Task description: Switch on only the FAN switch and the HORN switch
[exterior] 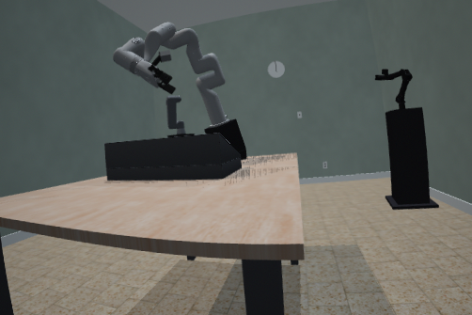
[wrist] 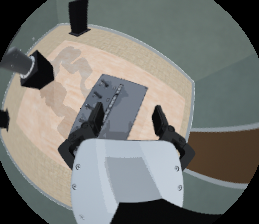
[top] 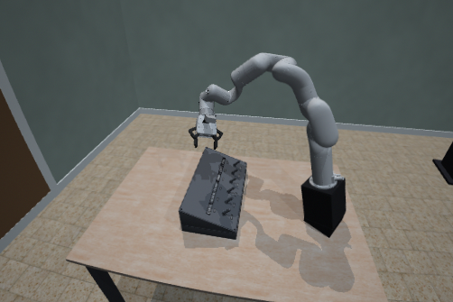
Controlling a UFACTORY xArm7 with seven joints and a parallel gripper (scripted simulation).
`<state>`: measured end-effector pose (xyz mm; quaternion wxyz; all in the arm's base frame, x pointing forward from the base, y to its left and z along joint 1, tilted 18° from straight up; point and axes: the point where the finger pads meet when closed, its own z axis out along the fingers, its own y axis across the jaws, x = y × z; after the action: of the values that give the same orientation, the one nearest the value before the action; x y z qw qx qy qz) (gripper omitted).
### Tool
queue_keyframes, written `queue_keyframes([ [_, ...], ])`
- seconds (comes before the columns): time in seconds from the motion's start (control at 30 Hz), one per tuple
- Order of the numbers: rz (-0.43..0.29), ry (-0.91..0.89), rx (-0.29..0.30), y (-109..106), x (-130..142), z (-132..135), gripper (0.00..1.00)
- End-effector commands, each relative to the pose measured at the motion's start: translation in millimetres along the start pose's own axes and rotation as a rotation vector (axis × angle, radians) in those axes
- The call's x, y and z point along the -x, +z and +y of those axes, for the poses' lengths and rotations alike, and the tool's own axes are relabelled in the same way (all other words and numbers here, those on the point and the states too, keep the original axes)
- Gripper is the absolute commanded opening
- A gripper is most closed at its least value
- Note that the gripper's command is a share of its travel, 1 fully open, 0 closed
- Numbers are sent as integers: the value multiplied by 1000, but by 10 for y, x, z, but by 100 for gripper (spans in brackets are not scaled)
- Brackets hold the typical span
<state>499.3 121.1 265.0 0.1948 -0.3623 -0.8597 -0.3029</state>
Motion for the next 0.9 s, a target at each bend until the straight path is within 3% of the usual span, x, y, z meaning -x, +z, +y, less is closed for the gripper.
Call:
queue_keyframes([
  [0.0,-100,57,-138,214,133,-333,100],
  [0.3,-100,57,-138,214,133,-333,100],
  [0.37,-176,77,-229,325,224,-550,100],
  [0.67,-176,77,-229,325,224,-550,100],
  [0.73,-269,82,-323,418,319,-761,100],
  [0.87,-269,82,-323,418,319,-761,100],
])
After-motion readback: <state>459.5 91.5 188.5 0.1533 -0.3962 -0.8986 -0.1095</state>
